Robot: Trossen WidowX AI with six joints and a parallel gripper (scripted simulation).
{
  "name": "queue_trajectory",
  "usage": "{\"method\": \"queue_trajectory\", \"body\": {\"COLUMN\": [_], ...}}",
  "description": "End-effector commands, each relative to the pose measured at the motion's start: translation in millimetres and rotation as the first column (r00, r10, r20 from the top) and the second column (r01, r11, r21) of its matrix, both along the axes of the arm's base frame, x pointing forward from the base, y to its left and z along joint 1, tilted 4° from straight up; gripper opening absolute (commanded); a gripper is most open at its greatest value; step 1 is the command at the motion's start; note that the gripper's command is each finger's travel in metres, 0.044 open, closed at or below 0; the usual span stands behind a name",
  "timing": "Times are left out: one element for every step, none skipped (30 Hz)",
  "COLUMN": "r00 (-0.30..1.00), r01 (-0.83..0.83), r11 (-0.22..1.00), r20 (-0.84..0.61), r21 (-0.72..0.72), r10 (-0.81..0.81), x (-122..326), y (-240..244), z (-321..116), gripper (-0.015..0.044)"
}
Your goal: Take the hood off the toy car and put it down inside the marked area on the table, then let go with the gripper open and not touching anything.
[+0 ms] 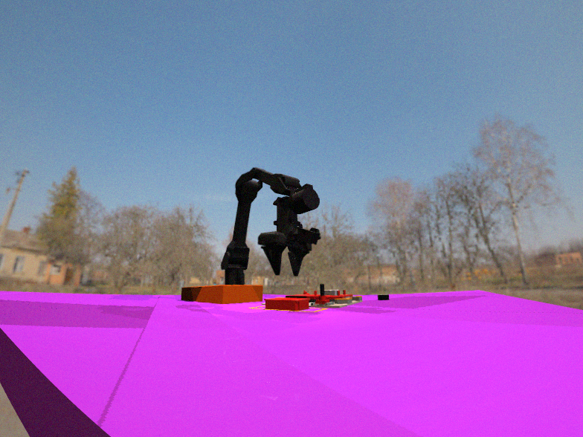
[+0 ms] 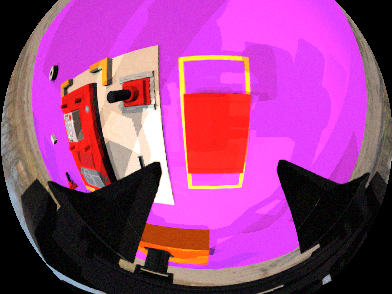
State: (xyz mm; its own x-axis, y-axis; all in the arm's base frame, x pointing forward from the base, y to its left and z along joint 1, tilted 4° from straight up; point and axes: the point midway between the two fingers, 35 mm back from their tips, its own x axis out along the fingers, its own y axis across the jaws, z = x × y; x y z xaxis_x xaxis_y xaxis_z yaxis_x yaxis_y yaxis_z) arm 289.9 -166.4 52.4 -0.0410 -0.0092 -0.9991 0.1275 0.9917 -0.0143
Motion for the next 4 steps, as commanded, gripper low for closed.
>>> {"method": "queue_trajectory", "body": {"r00": [1.000, 1.000, 1.000, 1.000], "r01": [0.004, 0.004, 0.004, 0.004], "r11": [1.000, 1.000, 1.000, 1.000], "r20": [-0.003, -0.003, -0.003, -0.003], "r21": [-0.002, -0.002, -0.002, -0.002], "r10": [-0.004, -0.004, -0.004, -0.004], "x": [-0.5, -0.5, -0.5, -0.5], "y": [-0.1, -0.1, -0.1, -0.1], "z": [0.2, 0.2, 0.2, 0.2], "gripper": [0.0440, 0.0440, 0.0440, 0.0440]}}
